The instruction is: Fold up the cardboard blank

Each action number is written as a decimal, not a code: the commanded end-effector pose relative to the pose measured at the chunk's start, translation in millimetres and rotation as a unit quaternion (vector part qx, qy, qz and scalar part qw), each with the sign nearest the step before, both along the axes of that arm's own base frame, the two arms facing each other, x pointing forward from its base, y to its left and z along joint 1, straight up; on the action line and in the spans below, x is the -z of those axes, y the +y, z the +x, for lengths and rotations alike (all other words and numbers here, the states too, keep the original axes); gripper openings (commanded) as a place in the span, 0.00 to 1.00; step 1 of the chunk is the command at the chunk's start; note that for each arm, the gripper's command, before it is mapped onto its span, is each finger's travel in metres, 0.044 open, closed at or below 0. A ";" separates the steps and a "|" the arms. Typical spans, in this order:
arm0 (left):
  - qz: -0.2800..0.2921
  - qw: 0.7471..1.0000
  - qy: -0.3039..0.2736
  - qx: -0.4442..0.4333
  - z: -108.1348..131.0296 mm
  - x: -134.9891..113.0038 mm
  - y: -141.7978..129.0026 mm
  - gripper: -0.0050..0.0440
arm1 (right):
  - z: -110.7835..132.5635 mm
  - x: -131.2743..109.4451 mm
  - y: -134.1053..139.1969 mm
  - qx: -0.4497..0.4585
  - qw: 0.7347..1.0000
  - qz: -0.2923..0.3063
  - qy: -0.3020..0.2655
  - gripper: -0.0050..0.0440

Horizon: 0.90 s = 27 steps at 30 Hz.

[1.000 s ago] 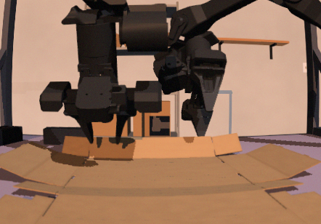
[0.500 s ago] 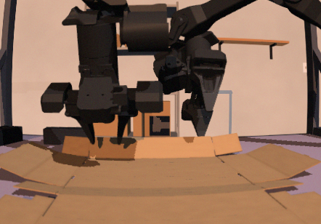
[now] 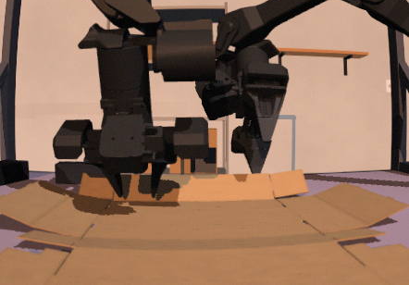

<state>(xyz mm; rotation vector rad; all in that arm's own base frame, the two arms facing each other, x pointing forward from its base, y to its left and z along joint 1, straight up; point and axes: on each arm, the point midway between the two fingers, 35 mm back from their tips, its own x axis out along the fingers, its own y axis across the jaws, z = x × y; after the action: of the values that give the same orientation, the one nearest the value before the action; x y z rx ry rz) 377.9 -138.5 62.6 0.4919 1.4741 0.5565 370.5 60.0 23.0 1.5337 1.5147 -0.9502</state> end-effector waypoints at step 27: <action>-0.007 1.000 -0.014 0.001 2.4 -10.9 -0.7 0.92 | -6.6 21.7 -3.6 0.000 1.000 0.000 0.000 0.51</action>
<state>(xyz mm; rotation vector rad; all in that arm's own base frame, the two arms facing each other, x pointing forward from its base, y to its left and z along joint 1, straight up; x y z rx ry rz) 377.9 -138.5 62.6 0.4919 1.4741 0.5565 370.6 59.4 14.5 1.5584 1.5130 -0.9209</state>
